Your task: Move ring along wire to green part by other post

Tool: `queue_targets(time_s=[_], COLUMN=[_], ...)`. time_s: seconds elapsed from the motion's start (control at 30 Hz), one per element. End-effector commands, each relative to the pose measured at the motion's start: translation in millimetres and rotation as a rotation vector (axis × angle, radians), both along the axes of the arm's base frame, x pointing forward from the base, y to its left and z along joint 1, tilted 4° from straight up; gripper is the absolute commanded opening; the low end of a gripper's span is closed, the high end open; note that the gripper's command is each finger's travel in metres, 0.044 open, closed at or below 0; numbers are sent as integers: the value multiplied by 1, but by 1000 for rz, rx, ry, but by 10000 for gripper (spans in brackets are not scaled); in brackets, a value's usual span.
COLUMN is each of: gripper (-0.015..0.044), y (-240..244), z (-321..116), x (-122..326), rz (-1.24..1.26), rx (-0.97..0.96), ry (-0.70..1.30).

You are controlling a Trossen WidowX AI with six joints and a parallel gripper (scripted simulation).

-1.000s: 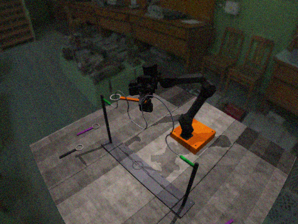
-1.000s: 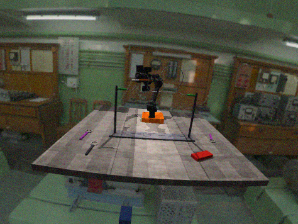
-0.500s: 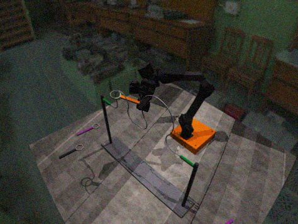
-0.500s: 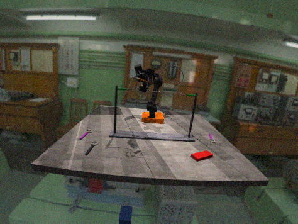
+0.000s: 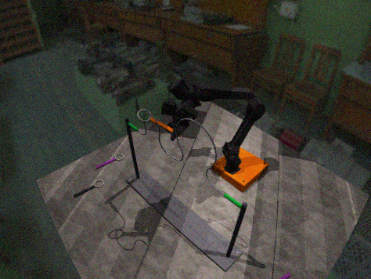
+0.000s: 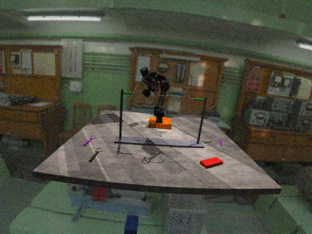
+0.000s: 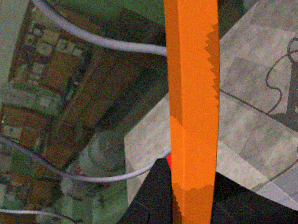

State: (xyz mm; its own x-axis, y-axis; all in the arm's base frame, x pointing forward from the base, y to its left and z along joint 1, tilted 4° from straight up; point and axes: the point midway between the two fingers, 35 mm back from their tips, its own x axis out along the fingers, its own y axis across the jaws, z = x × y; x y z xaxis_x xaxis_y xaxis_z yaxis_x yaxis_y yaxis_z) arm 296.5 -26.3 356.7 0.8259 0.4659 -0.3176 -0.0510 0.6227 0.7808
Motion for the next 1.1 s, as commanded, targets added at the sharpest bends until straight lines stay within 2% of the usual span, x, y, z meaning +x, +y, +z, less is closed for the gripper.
queue_targets(time_s=[0.0, 1.07], gripper=[-150, -150], y=[-4, -41], z=[-3, -23], x=[0, 5], rz=[-4, -36], rx=[-90, -800], ry=[-9, -79])
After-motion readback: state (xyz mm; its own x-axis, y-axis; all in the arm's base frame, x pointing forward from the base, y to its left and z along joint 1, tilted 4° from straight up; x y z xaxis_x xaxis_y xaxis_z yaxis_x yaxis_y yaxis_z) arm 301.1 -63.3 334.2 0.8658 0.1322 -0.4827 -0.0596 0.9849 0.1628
